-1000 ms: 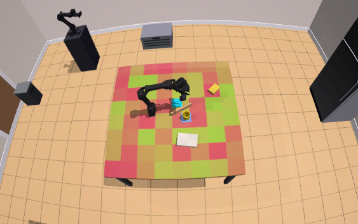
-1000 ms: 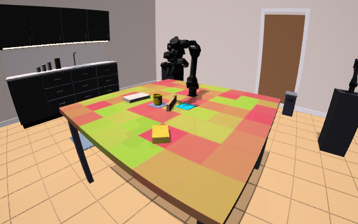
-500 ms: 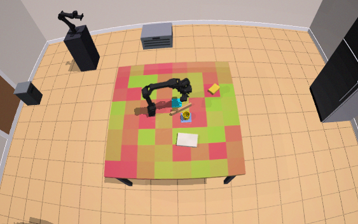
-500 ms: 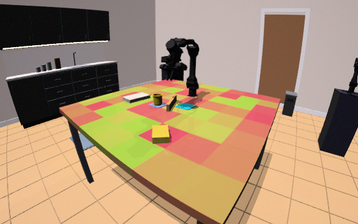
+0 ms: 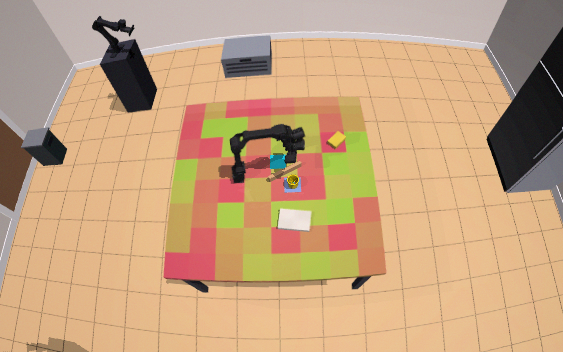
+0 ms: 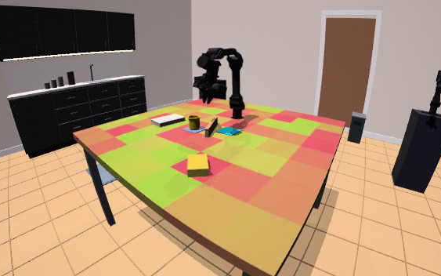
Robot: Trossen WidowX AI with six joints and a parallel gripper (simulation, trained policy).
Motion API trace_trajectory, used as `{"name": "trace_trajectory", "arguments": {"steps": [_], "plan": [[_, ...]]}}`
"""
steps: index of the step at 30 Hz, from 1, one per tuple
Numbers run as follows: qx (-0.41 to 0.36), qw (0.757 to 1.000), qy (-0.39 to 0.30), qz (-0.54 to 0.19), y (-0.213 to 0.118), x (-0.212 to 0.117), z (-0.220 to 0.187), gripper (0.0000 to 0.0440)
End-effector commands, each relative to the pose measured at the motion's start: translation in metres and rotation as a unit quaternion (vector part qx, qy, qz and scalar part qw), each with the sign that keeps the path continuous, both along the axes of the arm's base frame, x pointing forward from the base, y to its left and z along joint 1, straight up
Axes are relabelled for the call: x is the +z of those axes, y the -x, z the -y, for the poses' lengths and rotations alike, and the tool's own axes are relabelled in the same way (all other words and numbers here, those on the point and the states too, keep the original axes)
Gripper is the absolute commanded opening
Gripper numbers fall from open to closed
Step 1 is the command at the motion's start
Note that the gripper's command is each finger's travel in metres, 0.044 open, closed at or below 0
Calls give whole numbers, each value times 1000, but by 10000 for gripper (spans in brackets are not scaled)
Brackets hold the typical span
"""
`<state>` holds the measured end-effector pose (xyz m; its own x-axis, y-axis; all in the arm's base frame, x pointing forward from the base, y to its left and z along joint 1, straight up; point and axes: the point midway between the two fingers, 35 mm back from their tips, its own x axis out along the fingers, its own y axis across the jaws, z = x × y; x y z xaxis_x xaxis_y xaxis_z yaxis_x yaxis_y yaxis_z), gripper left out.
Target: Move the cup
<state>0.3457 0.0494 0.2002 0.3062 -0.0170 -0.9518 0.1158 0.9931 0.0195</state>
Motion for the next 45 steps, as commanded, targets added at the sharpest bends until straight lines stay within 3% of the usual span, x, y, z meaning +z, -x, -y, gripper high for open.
{"name": "trace_trajectory", "arguments": {"steps": [1,17,45], "plan": [[7,1000,14,-26,0,-5,8,124],[31,991,48,-121,7,-39,44,134],[104,972,53,-202,18,-129,81,187]]}}
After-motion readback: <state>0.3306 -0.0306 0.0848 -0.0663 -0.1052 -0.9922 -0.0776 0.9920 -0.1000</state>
